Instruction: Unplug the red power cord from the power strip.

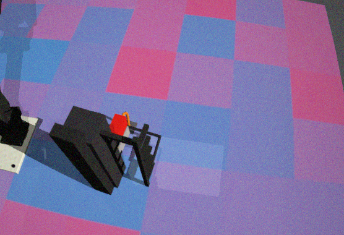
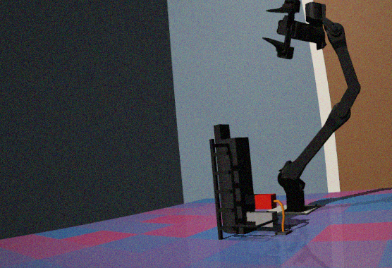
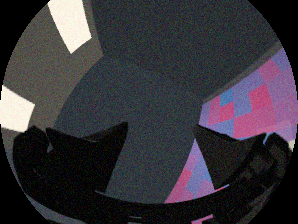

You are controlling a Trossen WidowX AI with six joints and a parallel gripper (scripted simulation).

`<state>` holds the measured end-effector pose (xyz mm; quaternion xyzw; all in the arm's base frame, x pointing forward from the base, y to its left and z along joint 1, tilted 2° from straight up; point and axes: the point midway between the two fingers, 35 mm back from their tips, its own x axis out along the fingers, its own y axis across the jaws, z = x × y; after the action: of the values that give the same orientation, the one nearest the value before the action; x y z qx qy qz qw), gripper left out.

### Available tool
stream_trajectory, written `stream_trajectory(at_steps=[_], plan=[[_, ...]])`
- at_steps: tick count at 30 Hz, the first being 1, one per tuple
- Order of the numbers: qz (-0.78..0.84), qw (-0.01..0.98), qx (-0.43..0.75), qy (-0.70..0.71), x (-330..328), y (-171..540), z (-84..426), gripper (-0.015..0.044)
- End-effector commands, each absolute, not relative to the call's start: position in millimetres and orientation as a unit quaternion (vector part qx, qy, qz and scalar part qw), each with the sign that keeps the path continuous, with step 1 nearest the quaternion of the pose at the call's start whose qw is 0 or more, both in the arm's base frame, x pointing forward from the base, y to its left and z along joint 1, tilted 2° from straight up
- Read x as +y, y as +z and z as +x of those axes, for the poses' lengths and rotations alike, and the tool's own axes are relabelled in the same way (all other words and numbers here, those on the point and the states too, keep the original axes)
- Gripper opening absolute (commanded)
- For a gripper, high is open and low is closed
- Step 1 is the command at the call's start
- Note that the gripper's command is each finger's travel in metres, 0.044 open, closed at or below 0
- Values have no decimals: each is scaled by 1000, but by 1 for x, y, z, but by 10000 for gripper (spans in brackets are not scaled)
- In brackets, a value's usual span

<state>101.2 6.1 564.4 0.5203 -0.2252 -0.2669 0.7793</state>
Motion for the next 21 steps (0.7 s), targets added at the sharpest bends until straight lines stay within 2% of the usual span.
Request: stream_trajectory(at_steps=[1, 9, 21], plan=[[520, 780, -224, -267, 5, 564, 101, 374], [481, 824, -126, -271, -45, 547, 111, 164], [310, 918, 141, -201, -110, 466, 192, 160]])
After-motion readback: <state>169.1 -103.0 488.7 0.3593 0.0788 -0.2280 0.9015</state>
